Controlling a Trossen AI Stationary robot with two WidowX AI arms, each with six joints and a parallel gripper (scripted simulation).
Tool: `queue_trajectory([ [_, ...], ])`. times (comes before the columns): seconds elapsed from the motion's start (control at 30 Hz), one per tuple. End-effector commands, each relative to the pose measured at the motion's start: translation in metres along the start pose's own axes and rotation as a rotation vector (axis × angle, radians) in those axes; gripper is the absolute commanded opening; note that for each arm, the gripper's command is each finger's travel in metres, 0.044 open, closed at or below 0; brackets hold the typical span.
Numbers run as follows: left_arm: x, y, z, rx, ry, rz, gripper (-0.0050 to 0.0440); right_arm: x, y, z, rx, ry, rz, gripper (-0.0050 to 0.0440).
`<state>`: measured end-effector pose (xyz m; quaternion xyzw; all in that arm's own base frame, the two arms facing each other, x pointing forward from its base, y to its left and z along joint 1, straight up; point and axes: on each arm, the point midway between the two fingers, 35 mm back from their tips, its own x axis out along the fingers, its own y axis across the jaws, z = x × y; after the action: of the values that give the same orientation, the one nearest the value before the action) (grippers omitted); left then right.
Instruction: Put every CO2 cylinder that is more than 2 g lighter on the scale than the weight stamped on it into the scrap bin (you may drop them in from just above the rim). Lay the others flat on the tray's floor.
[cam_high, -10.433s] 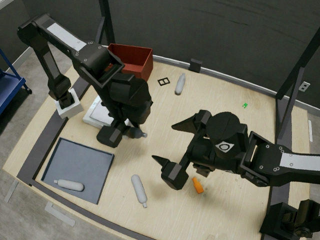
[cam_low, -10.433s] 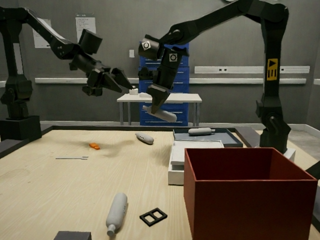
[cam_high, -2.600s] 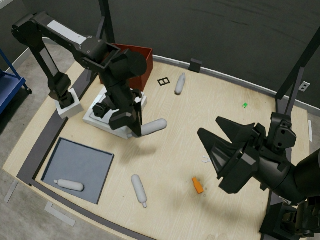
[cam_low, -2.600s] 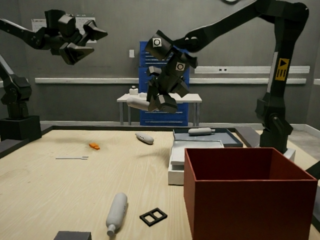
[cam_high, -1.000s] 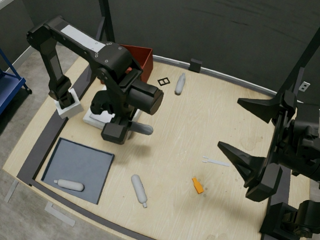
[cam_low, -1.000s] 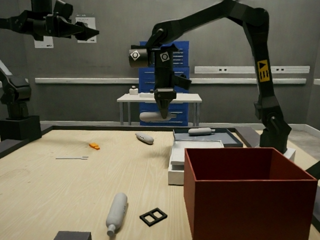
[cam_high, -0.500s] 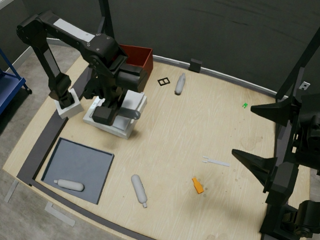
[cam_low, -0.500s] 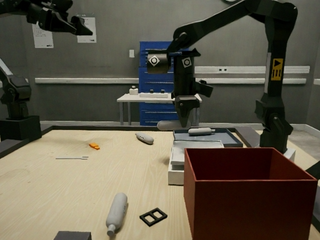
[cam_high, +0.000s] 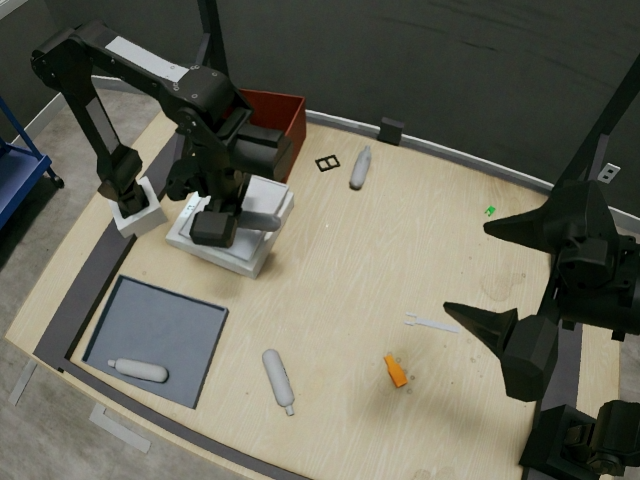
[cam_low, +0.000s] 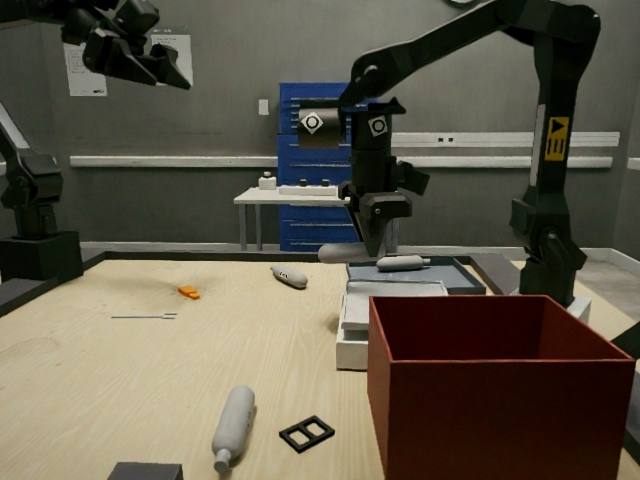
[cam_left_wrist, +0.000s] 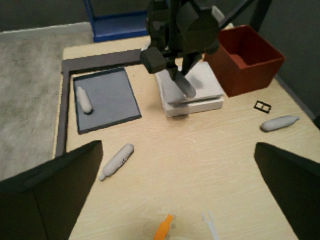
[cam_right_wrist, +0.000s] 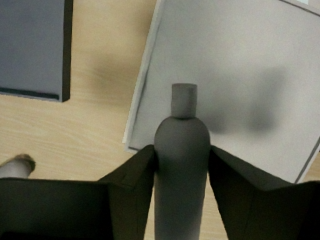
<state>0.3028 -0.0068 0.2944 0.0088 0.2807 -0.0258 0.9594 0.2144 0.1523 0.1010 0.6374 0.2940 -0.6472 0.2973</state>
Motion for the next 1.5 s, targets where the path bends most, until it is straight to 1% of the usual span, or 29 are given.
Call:
queue_trajectory([
  [0.0,0.021,-0.004,0.016,0.002,-0.013,-0.008,0.044,-0.008,0.0,-0.001,-0.028,0.035,0.012,-0.005],
  [0.03,0.021,-0.004,0.016,0.002,-0.013,-0.008,0.044,-0.008,0.0,-0.001,-0.028,0.035,0.012,-0.005],
  [0.17,0.067,-0.016,0.03,0.011,-0.023,-0.023,0.044,-0.007,-0.01,0.007,-0.029,0.029,0.009,-0.005],
  [0.37,0.131,-0.037,0.037,0.023,-0.038,-0.045,0.044,-0.005,-0.043,0.033,-0.031,0.026,0.005,-0.005],
  [0.43,0.145,-0.043,0.037,0.025,-0.041,-0.05,0.044,-0.004,-0.051,0.04,-0.032,0.025,0.004,-0.005],
  [0.53,0.159,-0.048,0.036,0.028,-0.044,-0.055,0.044,-0.004,-0.057,0.045,-0.032,0.025,0.004,-0.005],
  [0.73,0.165,-0.05,0.034,0.03,-0.039,-0.058,0.044,-0.002,-0.058,0.045,-0.032,0.027,0.004,-0.005],
  [0.97,0.167,-0.049,0.03,0.03,-0.029,-0.057,0.044,0.014,-0.058,0.045,-0.031,0.01,0.003,-0.005],
  [1.0,0.163,-0.049,0.032,0.031,-0.037,-0.057,0.044,0.015,-0.058,0.045,-0.031,0.01,0.003,-0.005],
  [1.37,0.163,-0.049,0.032,0.031,-0.037,-0.057,0.044,0.01,-0.057,0.042,-0.033,0.028,0.004,-0.005],
  [1.47,0.163,-0.049,0.032,0.031,-0.037,-0.057,0.044,0.015,-0.058,0.047,-0.031,0.027,0.004,-0.005],
])
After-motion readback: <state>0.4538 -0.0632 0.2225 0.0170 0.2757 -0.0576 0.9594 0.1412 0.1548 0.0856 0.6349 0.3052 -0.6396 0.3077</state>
